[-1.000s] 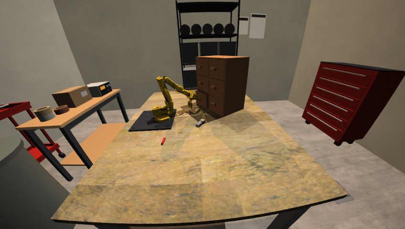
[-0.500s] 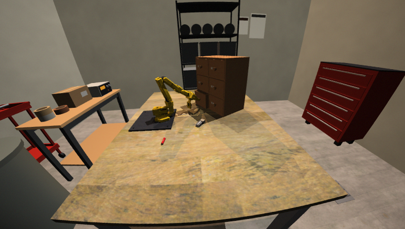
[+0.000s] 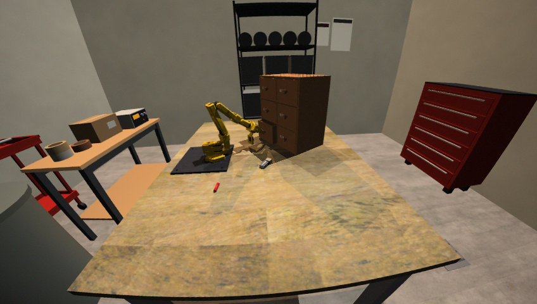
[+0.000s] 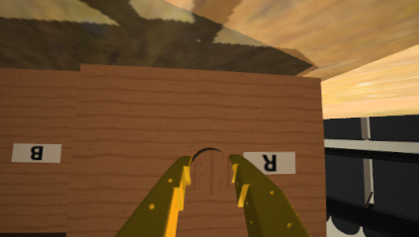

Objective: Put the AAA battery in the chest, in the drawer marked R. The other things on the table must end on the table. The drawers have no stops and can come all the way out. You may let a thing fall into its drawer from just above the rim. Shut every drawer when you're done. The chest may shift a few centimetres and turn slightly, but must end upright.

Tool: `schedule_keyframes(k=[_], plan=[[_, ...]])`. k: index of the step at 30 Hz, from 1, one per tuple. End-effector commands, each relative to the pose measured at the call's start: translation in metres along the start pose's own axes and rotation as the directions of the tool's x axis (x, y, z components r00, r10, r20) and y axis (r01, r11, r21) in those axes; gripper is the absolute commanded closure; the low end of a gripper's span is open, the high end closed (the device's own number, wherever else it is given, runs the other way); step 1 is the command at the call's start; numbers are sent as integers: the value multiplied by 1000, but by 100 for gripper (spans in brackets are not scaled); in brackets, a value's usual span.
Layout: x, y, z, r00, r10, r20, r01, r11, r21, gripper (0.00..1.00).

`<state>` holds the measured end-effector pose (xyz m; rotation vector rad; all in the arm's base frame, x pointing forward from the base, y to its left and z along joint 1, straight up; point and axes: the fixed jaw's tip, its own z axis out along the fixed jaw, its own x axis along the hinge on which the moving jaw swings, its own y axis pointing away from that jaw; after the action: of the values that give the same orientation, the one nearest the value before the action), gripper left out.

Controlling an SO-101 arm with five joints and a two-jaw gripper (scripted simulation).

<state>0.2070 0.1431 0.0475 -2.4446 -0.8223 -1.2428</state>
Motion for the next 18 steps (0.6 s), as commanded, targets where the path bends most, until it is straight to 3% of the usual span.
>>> schedule_keyframes(k=[1,18], plan=[[-1,0,-4,1000,8,-5,-8,1000,-1,100],[-6,0,-10,1000,6,-5,-6,1000,1,100]])
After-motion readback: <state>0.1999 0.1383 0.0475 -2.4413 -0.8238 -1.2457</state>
